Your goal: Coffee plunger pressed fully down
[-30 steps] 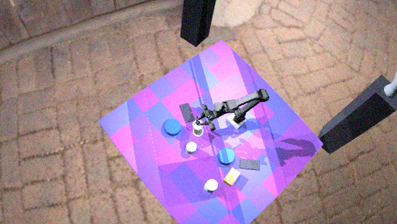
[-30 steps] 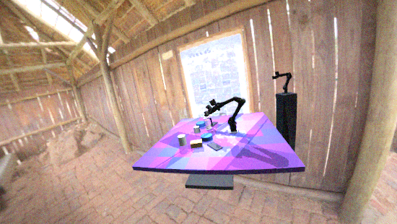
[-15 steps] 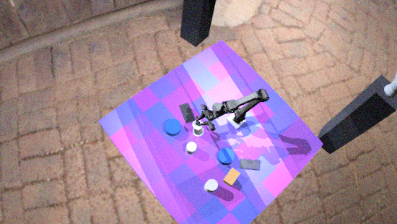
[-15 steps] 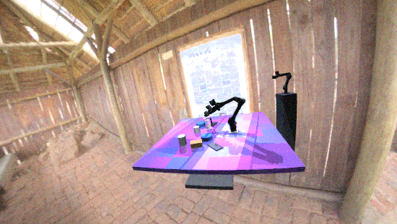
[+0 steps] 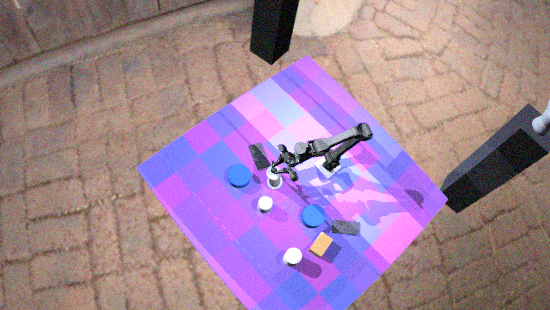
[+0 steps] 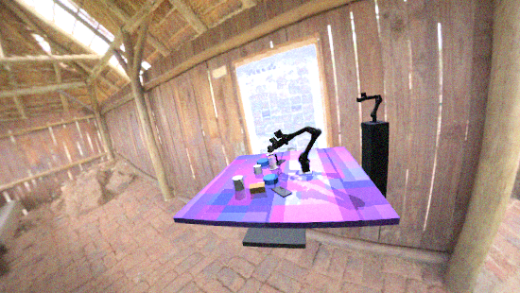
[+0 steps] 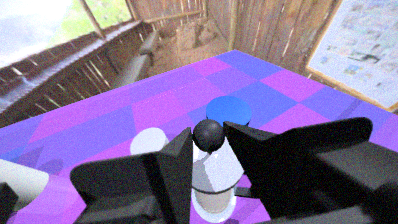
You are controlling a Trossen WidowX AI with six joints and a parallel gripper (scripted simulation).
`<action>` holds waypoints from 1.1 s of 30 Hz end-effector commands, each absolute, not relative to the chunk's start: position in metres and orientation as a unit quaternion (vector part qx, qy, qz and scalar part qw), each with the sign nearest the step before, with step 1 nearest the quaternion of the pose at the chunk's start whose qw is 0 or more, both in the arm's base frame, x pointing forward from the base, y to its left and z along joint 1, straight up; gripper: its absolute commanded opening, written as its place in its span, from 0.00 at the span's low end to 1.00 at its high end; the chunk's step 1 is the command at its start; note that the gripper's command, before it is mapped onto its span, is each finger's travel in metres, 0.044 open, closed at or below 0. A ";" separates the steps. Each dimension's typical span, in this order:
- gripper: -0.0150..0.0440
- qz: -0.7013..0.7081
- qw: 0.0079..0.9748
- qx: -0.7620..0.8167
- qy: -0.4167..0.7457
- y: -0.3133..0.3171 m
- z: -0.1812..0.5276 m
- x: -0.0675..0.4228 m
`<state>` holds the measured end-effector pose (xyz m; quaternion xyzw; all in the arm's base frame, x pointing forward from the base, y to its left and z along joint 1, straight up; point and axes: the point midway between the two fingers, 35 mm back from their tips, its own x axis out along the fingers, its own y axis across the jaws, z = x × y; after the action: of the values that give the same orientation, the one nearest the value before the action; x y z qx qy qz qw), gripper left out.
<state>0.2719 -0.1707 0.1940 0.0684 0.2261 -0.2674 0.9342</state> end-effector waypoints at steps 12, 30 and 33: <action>1.00 -0.267 0.934 0.069 0.228 -0.171 0.193 0.272; 1.00 -0.265 0.932 0.069 0.238 -0.155 0.269 0.247; 1.00 -0.265 0.932 0.069 0.238 -0.155 0.269 0.247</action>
<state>0.2479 -0.1553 0.2650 0.0724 0.2400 -0.2661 0.9308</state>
